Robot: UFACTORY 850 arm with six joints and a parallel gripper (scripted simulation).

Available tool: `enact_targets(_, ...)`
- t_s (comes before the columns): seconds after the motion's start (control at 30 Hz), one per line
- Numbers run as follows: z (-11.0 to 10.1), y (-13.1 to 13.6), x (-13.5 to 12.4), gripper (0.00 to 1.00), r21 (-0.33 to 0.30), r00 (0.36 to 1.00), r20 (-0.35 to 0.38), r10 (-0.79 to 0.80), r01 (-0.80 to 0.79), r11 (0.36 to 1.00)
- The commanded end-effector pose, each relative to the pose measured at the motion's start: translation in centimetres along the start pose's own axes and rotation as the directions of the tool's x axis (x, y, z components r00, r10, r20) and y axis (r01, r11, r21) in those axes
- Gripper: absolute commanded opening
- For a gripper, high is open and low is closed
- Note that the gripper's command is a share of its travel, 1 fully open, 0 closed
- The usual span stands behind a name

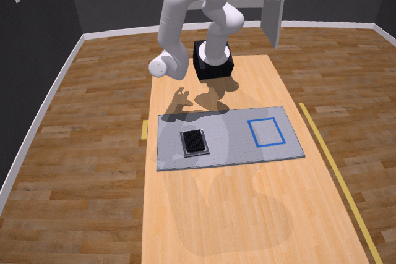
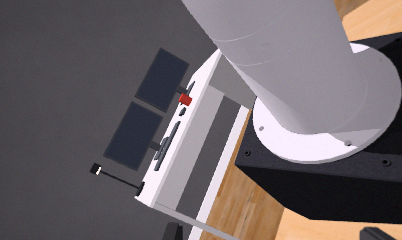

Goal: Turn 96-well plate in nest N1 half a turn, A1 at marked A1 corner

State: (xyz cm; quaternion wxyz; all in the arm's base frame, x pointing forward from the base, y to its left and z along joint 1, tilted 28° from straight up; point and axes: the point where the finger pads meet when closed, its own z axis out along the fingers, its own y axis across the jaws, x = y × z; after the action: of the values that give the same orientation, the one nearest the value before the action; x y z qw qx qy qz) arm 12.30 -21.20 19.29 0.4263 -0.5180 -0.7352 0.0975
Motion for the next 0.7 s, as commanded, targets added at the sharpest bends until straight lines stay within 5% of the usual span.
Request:
enact_targets(0.0, -0.7, 2.1, 0.2, 1.00, -0.062, 0.999, 0.006, 0.048, -0.048, 0.997)
enact_targets(0.57, -3.1, 7.6, 0.7, 1.00, -0.236, 0.982, -0.006, 0.188, -0.184, 0.954)
enact_targets(0.67, -3.8, 8.9, 0.8, 1.00, -0.309, 0.969, -0.025, 0.247, -0.243, 0.920)
